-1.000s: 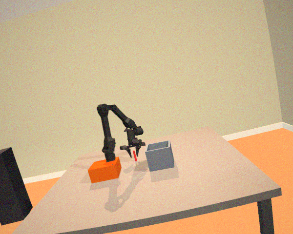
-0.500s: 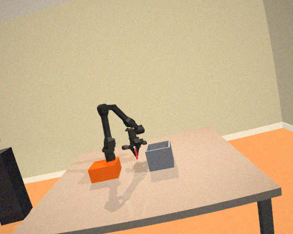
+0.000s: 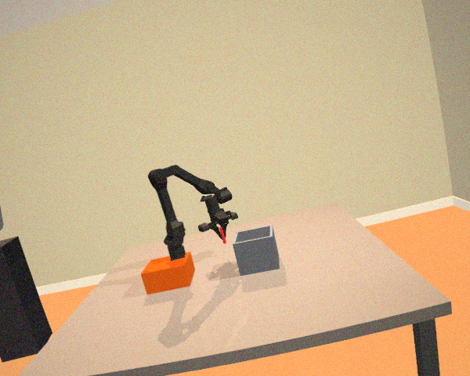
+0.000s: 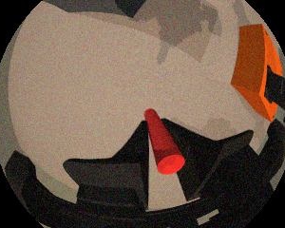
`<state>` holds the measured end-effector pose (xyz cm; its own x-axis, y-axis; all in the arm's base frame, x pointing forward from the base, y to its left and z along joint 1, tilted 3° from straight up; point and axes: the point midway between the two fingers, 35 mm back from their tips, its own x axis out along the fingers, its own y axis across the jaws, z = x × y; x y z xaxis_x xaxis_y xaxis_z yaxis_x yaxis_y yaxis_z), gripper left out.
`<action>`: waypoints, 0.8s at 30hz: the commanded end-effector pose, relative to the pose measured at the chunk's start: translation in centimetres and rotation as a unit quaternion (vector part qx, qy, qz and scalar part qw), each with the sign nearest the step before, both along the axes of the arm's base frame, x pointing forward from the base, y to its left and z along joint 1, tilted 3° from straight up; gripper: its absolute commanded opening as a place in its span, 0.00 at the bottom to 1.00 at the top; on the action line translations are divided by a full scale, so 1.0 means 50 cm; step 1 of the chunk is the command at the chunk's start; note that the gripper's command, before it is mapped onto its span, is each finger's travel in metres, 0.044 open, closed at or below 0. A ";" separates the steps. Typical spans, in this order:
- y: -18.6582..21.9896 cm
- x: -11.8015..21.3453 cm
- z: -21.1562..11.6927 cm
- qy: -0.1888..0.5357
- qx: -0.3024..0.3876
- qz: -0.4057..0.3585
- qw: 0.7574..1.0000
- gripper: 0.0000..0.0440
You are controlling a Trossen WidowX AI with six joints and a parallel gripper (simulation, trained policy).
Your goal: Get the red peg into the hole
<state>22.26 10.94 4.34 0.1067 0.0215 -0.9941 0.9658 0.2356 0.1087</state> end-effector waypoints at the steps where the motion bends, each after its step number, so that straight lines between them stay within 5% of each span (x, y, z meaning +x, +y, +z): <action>1: -0.002 0.016 0.030 -0.016 0.008 0.002 1.000 0.00; 24: -0.121 0.094 0.182 -0.076 -0.020 -0.009 0.997 0.00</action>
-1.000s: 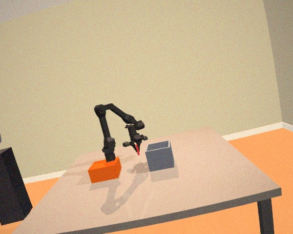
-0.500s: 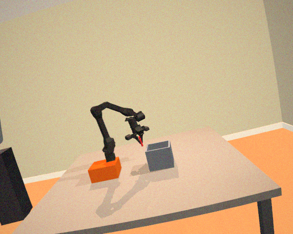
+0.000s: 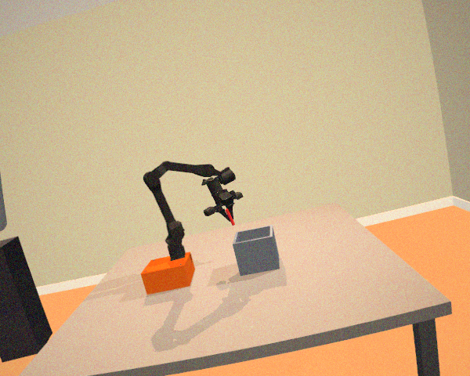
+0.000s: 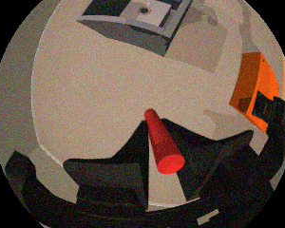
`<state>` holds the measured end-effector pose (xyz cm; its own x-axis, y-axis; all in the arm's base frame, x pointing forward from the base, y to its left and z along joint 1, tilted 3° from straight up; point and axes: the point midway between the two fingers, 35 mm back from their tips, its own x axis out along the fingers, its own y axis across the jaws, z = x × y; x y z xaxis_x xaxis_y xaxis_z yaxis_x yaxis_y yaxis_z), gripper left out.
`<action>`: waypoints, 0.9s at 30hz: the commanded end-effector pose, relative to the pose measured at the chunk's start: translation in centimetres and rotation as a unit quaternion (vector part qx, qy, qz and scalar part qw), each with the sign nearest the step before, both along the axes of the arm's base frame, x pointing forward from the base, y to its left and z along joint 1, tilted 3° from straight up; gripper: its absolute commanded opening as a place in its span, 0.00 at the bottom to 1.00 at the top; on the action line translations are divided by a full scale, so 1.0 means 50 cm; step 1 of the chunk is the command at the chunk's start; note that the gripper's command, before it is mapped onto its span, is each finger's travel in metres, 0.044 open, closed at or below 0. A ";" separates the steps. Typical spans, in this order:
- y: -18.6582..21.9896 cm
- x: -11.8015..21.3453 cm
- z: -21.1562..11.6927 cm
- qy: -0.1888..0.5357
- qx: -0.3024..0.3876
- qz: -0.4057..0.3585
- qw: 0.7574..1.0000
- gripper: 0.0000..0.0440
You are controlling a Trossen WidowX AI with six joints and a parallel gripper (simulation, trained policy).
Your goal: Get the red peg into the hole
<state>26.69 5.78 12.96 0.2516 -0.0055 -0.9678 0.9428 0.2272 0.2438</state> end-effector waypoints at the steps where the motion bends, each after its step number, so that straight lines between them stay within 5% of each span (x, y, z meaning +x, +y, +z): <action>1: -0.025 0.007 0.012 -0.003 -0.009 -0.005 1.000 0.00; 27: -0.185 0.044 0.024 0.019 -0.040 -0.046 0.998 0.00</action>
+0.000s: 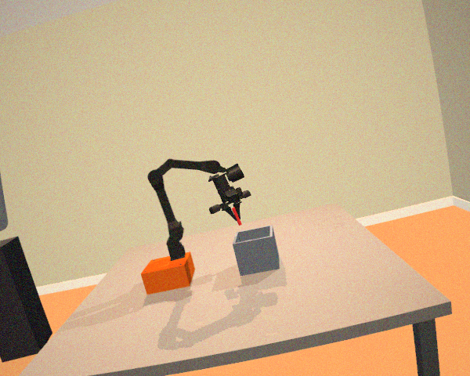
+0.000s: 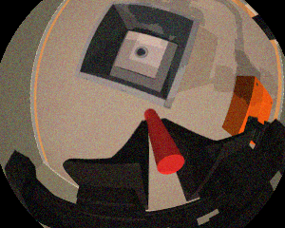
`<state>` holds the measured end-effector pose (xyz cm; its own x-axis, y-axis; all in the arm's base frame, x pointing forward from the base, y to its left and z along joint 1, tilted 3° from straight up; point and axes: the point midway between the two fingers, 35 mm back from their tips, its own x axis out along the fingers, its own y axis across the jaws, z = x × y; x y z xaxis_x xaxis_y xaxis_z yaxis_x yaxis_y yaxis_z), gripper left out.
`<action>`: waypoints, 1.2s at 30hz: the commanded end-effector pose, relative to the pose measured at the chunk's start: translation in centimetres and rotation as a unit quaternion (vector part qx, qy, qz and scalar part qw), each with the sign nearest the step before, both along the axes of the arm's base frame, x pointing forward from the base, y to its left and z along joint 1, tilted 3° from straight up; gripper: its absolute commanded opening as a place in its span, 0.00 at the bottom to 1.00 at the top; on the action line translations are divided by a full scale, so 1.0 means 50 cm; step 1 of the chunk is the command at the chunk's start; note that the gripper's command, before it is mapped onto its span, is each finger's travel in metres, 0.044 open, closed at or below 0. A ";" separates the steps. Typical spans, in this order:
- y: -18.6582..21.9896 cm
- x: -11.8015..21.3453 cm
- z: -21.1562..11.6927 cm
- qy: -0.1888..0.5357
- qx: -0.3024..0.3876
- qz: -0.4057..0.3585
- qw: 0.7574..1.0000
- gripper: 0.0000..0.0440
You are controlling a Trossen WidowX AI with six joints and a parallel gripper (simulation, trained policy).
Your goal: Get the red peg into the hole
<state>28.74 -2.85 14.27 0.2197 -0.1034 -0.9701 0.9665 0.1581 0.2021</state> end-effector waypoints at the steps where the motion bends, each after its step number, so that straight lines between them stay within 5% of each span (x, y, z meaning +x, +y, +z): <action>1: -0.017 0.004 -0.004 0.007 0.000 -0.001 1.000 0.00; 36: -0.160 0.044 -0.119 0.042 0.007 -0.016 0.999 0.00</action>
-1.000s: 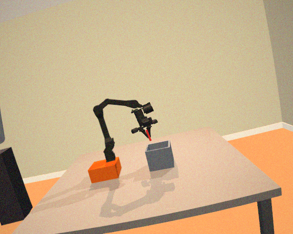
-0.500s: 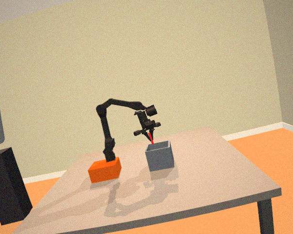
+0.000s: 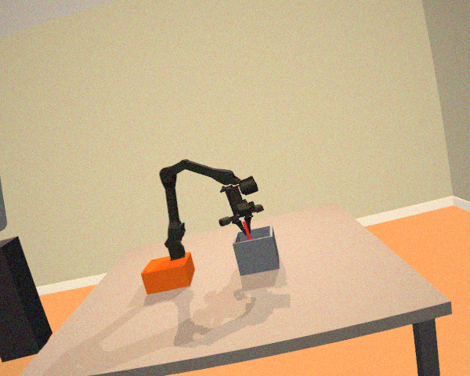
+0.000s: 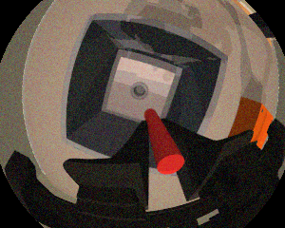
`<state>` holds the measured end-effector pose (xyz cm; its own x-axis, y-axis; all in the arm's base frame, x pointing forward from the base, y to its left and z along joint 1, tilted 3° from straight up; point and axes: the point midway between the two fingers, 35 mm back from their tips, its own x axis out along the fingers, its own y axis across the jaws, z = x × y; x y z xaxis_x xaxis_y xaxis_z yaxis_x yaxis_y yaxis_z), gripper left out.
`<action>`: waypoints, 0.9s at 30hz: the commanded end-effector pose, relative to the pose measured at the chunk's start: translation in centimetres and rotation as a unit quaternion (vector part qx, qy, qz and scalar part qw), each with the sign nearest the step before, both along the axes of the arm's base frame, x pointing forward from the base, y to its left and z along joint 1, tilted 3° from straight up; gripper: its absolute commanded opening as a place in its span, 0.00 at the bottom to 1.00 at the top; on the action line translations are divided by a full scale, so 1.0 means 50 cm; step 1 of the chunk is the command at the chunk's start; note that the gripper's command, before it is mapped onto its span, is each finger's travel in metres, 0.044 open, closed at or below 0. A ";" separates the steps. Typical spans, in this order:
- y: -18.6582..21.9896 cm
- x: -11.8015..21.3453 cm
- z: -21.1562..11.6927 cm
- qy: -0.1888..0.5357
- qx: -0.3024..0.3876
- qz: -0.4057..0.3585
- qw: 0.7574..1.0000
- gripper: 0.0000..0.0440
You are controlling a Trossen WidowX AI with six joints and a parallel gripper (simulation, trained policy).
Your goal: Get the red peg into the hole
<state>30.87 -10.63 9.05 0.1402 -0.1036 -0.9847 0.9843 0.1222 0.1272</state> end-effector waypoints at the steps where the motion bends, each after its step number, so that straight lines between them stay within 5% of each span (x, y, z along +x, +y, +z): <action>1: -0.007 0.004 -0.018 0.003 0.004 0.002 1.000 0.00; 22: -0.042 0.034 -0.103 0.010 0.011 0.033 0.999 0.00; 27: -0.045 0.038 -0.115 0.020 0.013 0.042 0.999 0.15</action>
<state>32.62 -12.83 3.65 0.1169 -0.0719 -0.9905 0.9764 0.1904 0.1014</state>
